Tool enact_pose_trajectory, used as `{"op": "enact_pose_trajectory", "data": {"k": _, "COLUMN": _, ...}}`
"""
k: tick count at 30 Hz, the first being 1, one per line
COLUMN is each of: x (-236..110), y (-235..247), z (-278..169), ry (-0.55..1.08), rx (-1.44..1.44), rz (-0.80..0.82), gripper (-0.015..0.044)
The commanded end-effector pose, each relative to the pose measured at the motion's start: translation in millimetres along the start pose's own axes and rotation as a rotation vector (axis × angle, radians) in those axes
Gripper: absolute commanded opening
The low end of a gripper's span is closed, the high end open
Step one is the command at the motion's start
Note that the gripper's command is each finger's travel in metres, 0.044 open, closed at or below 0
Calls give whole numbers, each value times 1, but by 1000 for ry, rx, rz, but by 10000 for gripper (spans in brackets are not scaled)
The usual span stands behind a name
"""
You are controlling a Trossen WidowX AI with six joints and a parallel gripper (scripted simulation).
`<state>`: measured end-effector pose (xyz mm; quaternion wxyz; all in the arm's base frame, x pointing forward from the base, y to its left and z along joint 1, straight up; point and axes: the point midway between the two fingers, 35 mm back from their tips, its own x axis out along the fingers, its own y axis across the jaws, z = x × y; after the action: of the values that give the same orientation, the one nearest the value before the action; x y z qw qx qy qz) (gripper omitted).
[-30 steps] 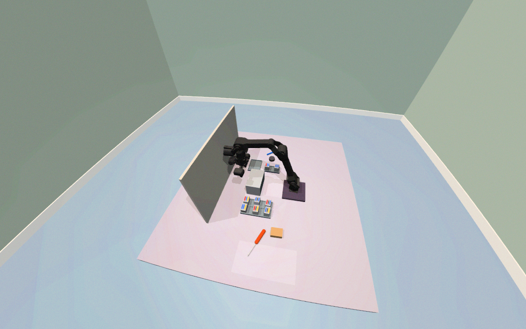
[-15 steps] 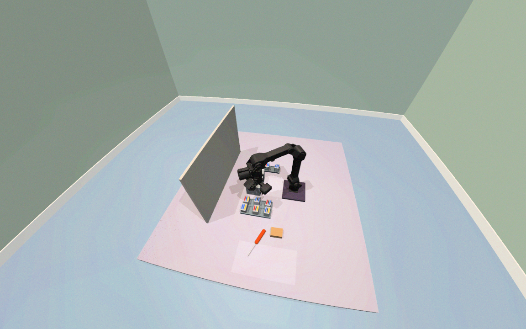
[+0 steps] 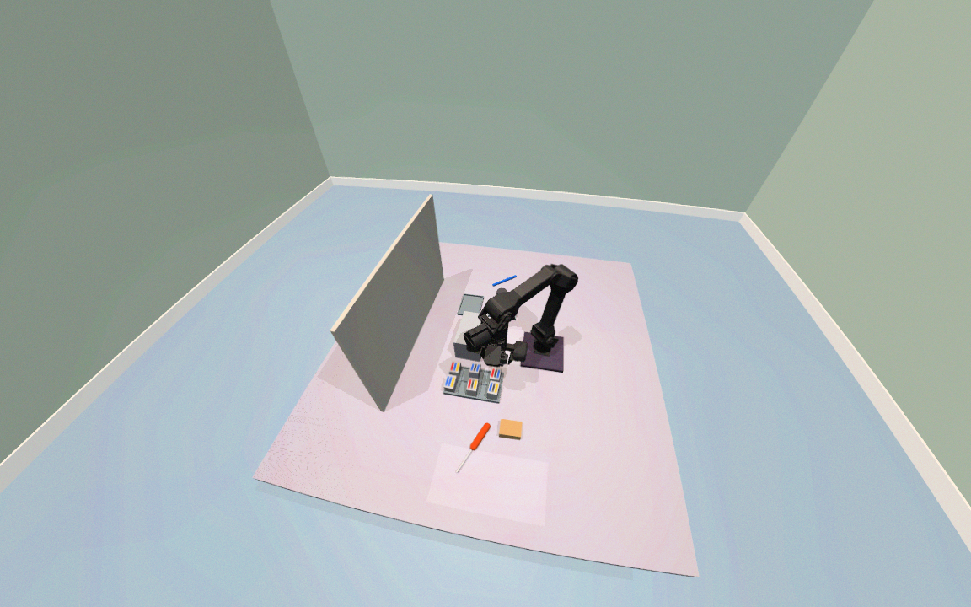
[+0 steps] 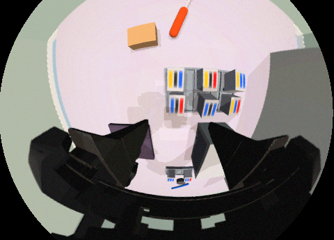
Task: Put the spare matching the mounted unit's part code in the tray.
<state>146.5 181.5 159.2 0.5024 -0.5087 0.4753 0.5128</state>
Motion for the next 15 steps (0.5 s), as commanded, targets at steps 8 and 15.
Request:
{"op": "enact_pose_trajectory", "data": {"k": 8, "x": 36, "y": 2, "z": -1, "ry": 4, "rx": -10, "rz": 7, "gripper": 300}}
{"op": "enact_pose_trajectory", "data": {"k": 15, "x": 41, "y": 1, "z": -1, "ry": 4, "rx": -10, "rz": 7, "gripper": 300}}
